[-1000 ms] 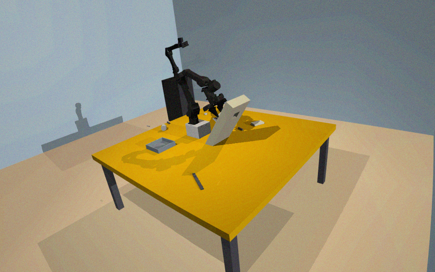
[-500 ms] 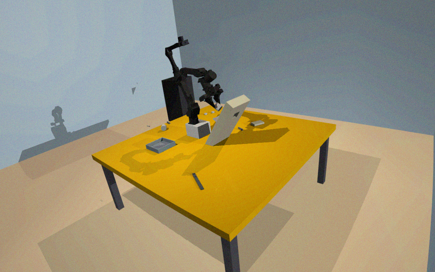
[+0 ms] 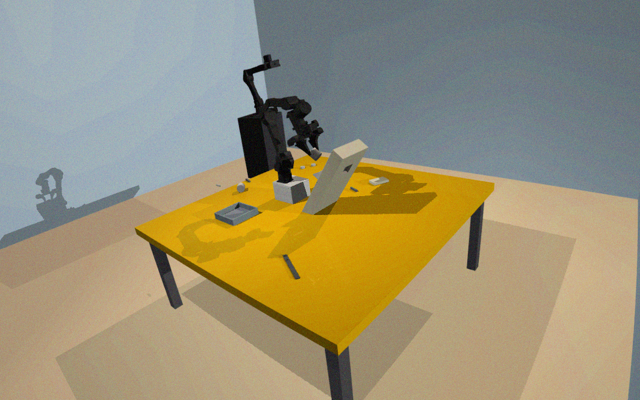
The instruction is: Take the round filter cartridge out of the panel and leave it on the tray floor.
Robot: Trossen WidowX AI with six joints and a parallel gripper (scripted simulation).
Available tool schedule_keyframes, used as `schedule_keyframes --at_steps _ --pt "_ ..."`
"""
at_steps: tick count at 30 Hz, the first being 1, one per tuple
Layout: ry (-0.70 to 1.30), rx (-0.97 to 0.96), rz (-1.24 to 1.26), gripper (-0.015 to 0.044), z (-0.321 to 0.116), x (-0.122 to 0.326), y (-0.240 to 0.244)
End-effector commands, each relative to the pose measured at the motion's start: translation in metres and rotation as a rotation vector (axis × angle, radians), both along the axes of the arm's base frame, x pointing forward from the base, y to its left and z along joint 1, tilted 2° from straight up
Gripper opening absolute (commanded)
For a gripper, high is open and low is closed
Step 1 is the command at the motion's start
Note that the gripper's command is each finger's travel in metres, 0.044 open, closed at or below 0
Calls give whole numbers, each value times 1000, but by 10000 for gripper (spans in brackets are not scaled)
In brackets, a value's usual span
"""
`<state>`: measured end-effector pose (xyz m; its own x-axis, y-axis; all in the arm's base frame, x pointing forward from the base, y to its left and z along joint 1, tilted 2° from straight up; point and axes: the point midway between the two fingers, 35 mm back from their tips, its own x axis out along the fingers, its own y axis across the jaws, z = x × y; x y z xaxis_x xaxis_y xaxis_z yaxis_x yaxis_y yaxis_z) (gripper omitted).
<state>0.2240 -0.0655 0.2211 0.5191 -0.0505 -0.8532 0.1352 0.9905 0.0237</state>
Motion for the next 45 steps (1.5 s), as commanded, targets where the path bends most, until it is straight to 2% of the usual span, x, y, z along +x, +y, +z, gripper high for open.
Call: schedule_keyframes --at_steps 1,17,19,45 --pt "-11 -5 7 0 2 2 -11" --pt "-22 -9 6 0 -5 -6 -63" --pt "-3 0 -18 0 -8 -7 -56" --pt "10 16 -723 0 -18 -88 -157"
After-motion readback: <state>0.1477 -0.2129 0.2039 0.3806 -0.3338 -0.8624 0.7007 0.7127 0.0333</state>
